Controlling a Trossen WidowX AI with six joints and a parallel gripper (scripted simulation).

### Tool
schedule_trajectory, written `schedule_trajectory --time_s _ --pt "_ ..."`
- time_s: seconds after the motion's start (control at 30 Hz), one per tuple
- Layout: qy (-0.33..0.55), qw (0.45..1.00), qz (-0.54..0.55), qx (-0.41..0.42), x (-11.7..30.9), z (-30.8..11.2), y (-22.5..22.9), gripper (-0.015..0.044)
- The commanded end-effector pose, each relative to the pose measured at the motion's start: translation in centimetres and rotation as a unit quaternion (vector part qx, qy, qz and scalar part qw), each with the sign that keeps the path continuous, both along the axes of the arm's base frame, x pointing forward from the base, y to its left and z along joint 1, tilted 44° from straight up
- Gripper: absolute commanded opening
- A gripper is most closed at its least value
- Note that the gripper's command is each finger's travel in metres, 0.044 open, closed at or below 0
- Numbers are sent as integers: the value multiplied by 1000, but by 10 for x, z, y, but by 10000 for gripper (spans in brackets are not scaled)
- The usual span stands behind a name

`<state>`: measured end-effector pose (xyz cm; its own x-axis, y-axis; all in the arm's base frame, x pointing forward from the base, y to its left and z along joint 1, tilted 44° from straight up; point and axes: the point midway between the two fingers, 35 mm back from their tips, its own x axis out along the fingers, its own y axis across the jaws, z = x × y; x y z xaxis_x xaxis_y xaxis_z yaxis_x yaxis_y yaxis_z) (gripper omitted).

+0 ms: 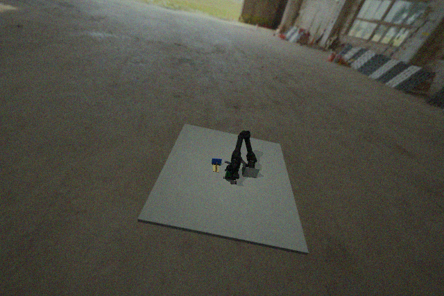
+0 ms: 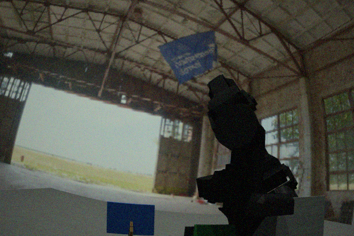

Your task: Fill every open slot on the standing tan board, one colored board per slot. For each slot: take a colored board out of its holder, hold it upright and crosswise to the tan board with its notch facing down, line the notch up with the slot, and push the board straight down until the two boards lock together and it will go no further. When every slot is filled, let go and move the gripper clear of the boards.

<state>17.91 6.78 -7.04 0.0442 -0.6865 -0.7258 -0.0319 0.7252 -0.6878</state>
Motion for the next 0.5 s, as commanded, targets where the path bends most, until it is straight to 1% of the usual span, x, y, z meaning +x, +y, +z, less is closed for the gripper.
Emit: schedule_trajectory --time_s 0.0,0.47 --pt "-3 1000 -2 4 2 5 7 0" --pt "-3 1000 -2 4 0 25 26 0"
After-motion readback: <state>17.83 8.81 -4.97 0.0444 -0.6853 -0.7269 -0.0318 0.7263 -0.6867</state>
